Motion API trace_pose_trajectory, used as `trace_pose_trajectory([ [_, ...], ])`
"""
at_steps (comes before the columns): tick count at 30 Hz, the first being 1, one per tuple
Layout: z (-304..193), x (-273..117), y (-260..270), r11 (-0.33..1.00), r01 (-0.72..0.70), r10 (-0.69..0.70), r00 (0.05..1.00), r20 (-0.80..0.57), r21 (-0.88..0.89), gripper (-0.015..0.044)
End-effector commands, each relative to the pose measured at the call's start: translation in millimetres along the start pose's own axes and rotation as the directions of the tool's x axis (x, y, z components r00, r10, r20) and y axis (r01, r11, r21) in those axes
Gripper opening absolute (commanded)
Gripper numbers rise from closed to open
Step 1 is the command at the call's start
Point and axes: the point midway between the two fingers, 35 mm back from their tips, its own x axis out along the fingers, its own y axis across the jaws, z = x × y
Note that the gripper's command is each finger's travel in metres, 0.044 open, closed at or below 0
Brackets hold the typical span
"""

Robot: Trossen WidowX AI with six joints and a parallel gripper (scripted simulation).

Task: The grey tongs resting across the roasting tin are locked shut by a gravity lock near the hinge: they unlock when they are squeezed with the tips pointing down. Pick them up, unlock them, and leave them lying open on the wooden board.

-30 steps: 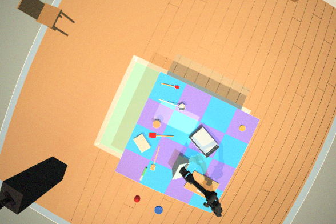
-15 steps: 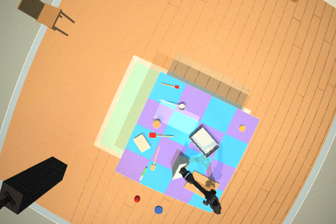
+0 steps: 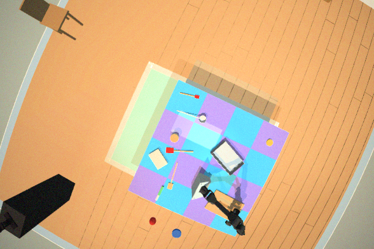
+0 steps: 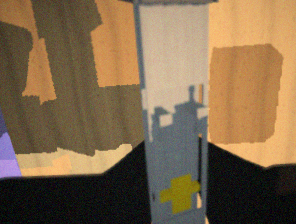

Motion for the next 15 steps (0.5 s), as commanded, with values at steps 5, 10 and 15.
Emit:
trace_pose_trajectory([
  [5,-0.7,2.2,0.4,1.0,0.0,0.0,1.0,-0.001,0.001,-0.0124],
  [10,-0.7,2.2,0.4,1.0,0.0,0.0,1.0,-0.001,0.001,0.0007],
  [15,-0.7,2.2,0.4,1.0,0.0,0.0,1.0,-0.001,0.001,0.0139],
])
